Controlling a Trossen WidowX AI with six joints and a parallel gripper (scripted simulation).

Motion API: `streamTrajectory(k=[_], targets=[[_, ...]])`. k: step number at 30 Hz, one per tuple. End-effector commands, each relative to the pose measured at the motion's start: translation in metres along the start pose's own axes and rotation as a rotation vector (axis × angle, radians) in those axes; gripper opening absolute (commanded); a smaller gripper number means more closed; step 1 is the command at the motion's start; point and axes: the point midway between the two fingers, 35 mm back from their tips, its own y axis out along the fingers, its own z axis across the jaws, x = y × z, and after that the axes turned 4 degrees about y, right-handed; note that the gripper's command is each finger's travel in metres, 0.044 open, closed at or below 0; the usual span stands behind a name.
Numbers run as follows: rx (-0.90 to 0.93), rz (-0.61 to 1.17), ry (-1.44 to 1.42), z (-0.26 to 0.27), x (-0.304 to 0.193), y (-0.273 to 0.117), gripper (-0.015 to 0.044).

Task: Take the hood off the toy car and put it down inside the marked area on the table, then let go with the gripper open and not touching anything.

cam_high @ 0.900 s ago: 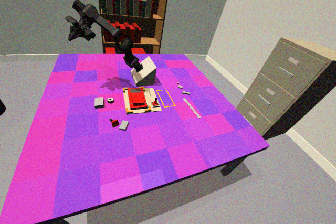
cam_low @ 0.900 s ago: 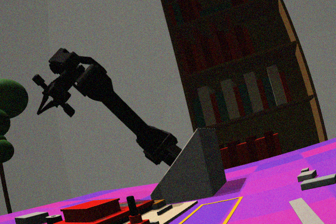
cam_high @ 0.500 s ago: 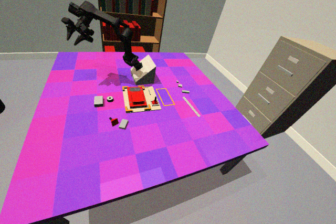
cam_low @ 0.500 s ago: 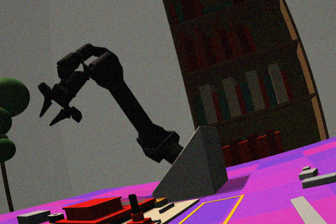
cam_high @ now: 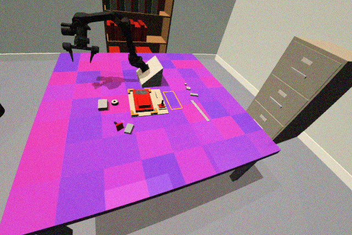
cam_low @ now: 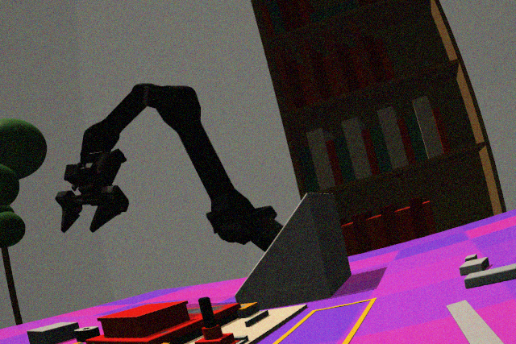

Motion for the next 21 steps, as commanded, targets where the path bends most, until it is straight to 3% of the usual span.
streamTrajectory(k=[1,12,21], targets=[[0.177,0.017,0.171,0.016,-0.005,0.04,0.044],[0.519,0.24,0.406,0.076,0.014,0.125,0.044],[0.618,0.506,0.425,0.138,0.049,0.172,0.044]])
